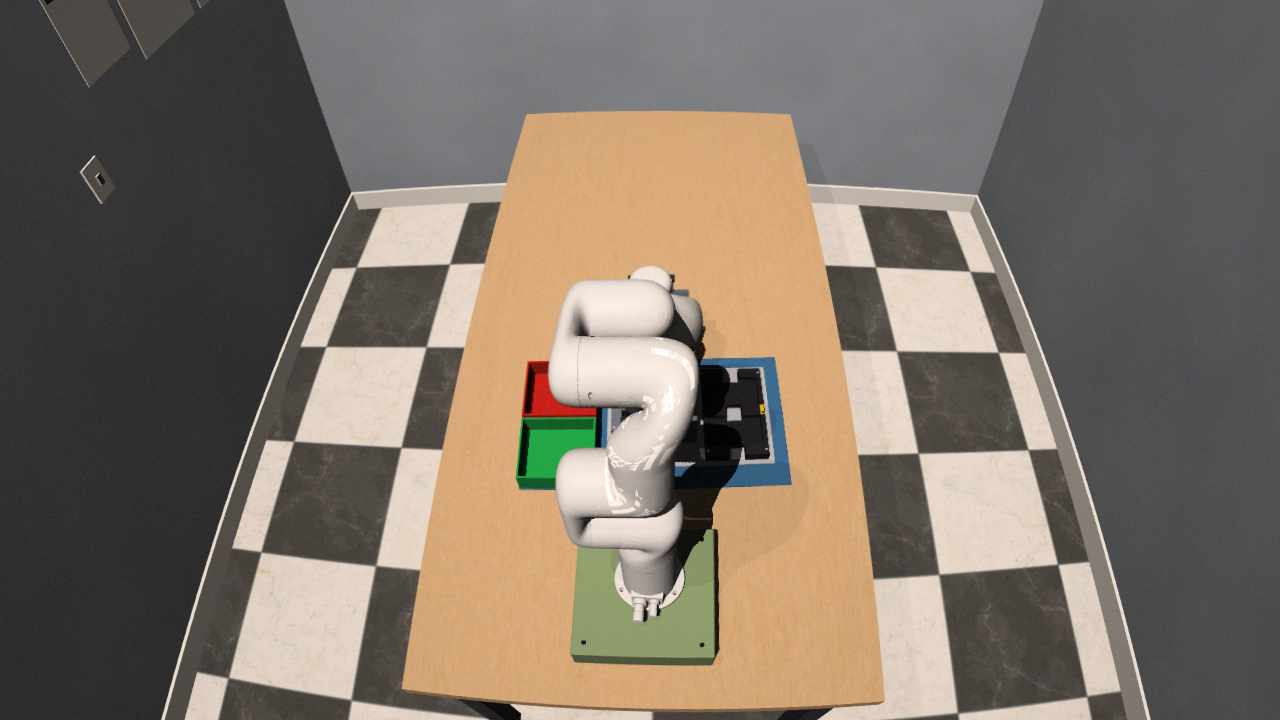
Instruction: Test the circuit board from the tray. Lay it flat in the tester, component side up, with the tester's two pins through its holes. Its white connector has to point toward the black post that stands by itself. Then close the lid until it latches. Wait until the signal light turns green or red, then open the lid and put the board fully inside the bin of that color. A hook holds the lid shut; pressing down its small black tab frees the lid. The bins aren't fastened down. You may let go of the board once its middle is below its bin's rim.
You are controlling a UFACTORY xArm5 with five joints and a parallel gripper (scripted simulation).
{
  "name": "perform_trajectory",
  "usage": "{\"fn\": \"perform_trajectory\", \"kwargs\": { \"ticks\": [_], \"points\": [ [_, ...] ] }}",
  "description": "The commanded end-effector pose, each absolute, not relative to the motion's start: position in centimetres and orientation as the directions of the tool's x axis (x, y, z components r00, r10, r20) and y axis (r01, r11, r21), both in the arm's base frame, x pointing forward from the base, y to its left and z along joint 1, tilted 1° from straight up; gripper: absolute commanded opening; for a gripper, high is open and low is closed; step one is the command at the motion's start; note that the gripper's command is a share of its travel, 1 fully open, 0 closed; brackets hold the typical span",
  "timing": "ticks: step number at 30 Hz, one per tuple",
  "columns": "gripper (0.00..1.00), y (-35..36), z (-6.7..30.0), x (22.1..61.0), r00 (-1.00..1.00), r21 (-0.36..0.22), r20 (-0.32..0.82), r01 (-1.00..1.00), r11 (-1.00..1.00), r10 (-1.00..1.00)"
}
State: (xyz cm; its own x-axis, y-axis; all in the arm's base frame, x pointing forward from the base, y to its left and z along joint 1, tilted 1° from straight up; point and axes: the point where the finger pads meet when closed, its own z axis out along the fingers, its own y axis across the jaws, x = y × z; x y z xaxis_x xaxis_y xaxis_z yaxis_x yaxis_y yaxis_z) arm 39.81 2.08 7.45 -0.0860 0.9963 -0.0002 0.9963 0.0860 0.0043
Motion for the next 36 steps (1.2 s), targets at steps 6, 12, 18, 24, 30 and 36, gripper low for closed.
{"fn": "perform_trajectory", "kwargs": {
  "ticks": [6,12,18,24,30,36],
  "points": [
    [0.79,2.1,7.6,39.9,-0.086,0.008,0.000,0.996,0.086,0.996],
    [0.79,2.1,7.5,39.9,-0.086,0.008,0.000,0.996,0.086,0.996],
    [0.79,2.1,7.0,39.9,-0.086,0.008,0.000,0.996,0.086,0.996],
    [0.79,2.1,6.4,39.9,-0.086,0.008,0.000,0.996,0.086,0.996],
    [0.79,2.1,5.3,39.9,-0.086,0.008,0.000,0.996,0.086,0.996],
    [0.79,2.2,4.4,39.9,-0.086,0.008,0.000,0.996,0.086,0.996]
  ]
}}
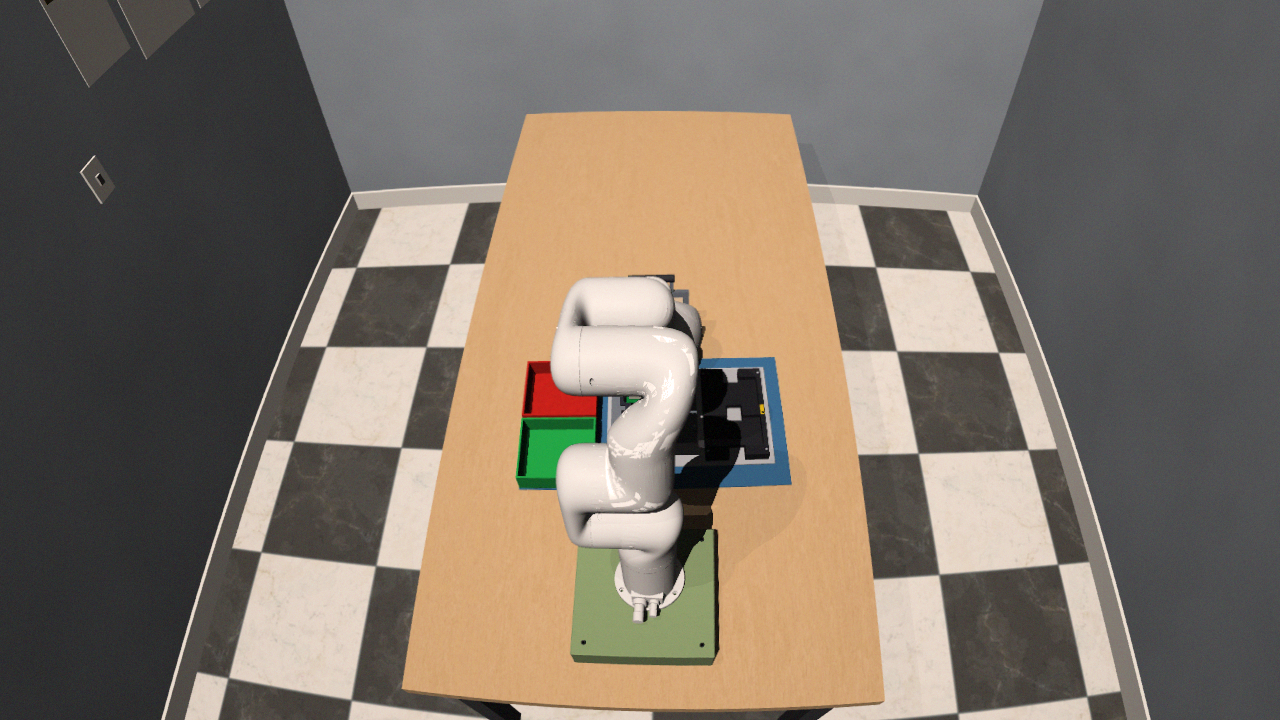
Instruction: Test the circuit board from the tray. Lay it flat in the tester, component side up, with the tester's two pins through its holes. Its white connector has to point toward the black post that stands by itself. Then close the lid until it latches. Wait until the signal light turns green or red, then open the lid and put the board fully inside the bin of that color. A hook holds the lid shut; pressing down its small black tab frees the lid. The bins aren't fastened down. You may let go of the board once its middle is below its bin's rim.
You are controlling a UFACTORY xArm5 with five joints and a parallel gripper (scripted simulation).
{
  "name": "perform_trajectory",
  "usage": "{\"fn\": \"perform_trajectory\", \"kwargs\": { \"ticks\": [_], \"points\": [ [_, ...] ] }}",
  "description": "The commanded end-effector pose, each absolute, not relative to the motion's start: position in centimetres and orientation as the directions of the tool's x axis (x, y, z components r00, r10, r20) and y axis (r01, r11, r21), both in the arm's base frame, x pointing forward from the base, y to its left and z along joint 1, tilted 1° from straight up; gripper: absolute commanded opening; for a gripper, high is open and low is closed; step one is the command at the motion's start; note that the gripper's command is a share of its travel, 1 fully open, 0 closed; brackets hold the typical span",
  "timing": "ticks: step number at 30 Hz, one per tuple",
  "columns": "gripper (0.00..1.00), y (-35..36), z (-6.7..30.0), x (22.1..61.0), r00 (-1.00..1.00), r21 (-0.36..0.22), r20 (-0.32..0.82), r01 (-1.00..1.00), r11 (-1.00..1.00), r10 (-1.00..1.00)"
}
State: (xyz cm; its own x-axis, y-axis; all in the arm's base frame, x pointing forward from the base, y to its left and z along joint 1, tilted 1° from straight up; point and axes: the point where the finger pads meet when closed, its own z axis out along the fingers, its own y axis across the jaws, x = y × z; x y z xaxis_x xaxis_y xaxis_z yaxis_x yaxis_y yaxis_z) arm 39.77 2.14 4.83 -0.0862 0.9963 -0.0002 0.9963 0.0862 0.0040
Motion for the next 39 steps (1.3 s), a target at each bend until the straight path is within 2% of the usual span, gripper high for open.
{"fn": "perform_trajectory", "kwargs": {
  "ticks": [1,13,39],
  "points": [
    [0.79,2.2,4.4,39.9,-0.086,0.008,0.000,0.996,0.086,0.996],
    [0.79,2.2,3.0,39.9,-0.086,0.008,0.000,0.996,0.086,0.996],
    [0.79,2.2,2.9,39.9,-0.086,0.008,0.000,0.996,0.086,0.996]
  ]
}}
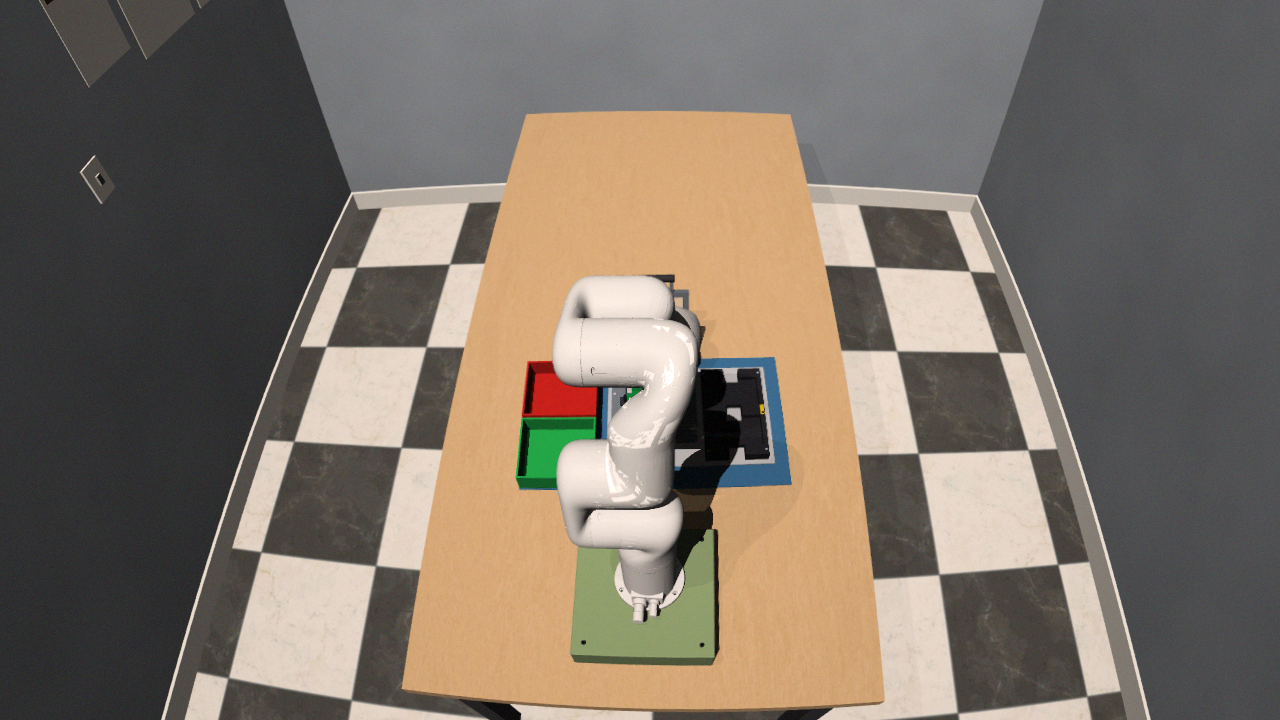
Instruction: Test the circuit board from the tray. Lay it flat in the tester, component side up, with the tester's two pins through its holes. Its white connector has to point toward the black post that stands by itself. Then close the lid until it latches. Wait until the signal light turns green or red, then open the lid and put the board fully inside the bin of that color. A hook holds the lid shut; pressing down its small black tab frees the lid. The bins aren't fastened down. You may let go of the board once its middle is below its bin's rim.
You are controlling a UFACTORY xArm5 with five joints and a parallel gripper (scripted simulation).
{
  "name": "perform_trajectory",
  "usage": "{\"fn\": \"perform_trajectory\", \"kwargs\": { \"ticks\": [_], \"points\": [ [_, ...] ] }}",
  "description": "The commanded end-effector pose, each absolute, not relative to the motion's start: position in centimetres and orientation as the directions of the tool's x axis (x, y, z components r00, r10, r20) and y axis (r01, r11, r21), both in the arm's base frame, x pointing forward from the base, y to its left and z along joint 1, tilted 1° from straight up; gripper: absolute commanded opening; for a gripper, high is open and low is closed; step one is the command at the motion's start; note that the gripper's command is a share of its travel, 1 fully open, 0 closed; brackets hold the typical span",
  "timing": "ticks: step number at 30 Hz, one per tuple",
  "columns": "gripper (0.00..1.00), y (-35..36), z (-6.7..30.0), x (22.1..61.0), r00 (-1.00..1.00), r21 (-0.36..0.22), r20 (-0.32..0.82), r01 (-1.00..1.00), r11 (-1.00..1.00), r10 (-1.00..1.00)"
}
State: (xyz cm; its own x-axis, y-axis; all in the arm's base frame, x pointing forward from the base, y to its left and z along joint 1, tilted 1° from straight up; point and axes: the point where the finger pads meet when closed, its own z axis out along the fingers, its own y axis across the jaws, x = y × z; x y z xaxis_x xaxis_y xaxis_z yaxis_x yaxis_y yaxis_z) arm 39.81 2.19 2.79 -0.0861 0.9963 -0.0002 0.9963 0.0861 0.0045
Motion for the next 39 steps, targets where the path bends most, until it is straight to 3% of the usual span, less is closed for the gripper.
{"fn": "perform_trajectory", "kwargs": {
  "ticks": [1,39],
  "points": [
    [0.79,2.20,2.90,39.94,-0.086,0.008,0.000,0.996,0.086,0.996],
    [0.79,2.19,2.78,39.95,-0.086,0.008,0.000,0.996,0.086,0.996]
  ]
}}
